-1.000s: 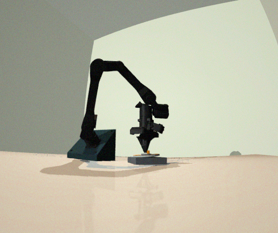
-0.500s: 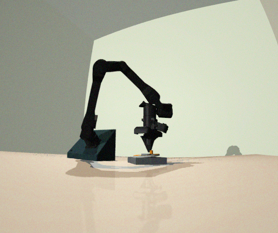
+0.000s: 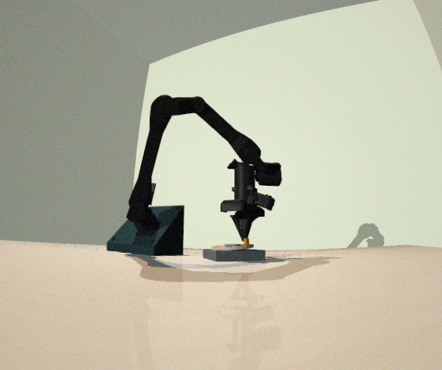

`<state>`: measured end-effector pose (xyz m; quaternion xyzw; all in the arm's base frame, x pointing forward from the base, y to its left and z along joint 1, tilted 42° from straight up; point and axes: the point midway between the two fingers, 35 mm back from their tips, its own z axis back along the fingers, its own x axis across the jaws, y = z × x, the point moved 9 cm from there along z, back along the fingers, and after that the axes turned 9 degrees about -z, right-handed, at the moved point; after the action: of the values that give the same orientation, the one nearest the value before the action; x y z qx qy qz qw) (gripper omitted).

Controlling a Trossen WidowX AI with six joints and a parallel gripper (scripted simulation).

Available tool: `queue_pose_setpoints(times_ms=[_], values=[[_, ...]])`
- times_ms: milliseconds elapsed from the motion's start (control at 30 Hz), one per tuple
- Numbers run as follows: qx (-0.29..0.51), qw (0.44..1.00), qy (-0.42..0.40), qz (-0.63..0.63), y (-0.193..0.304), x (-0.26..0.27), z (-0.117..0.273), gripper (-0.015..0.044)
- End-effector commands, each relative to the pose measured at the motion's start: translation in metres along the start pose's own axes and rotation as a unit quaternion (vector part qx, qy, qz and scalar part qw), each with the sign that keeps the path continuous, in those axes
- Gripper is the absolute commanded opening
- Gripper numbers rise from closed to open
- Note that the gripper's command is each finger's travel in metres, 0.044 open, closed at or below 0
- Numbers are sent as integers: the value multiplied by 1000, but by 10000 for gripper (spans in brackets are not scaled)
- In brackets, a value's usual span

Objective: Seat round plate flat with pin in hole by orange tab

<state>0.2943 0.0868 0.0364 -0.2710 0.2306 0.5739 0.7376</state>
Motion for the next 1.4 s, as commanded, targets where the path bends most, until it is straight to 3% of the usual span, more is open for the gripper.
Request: queue_pose_setpoints(times_ms=[0,467,800,1367], values=[[-2,1000,1,1,-5,-1,0,0],[-2,1000,1,0,-15,-4,0,0],[-2,1000,0,1,-12,-5,45,0],[-2,1000,3,4,-12,-4,36,0]])
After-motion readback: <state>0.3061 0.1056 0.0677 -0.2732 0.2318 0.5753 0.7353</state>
